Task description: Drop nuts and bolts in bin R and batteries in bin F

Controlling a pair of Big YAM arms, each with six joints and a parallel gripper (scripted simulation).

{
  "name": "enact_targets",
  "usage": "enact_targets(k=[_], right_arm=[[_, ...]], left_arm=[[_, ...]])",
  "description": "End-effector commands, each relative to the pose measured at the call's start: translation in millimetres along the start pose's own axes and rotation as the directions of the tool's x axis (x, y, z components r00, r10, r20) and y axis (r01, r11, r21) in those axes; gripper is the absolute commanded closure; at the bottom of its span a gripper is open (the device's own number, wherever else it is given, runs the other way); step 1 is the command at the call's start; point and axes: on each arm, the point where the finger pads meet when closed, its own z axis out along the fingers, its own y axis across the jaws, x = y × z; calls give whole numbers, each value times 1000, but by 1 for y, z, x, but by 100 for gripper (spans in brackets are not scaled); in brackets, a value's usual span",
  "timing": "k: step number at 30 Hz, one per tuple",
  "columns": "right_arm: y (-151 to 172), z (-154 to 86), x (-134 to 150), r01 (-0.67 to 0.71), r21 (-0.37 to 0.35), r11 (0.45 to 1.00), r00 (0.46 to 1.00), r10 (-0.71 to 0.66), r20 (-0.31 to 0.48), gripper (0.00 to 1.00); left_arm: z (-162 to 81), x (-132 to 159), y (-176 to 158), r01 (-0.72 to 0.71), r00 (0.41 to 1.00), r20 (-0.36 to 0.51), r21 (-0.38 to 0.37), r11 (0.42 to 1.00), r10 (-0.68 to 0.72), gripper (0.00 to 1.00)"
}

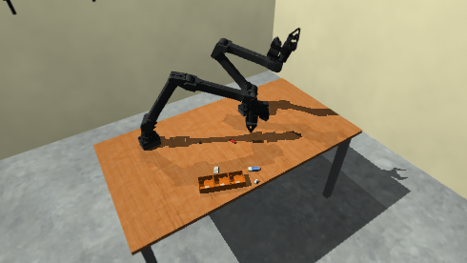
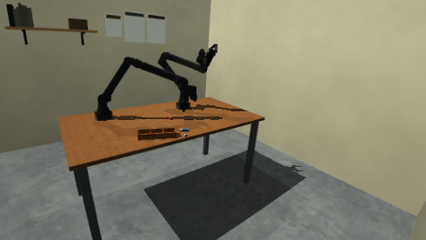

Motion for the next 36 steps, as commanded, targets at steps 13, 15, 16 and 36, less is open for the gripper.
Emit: enact_targets(k=[13, 15, 16, 36], right_arm=[[-5, -24, -23, 0, -1, 1000, 999, 0, 45, 89], [-5, -27, -23, 0, -1, 1000, 999, 0, 49, 89], [-5, -26, -23, 0, -1, 1000, 999, 0, 48, 89], [-4, -25, -24, 0, -1, 1000, 999, 0, 45, 89]], left_arm=[[1, -11, 4, -16, 999, 32, -6, 1000, 16, 0], [1, -11, 4, -16, 999, 32, -6, 1000, 16, 0], [1, -11, 4, -16, 999, 32, -6, 1000, 16, 0], [1, -11, 4, -16, 999, 32, -6, 1000, 16, 0]])
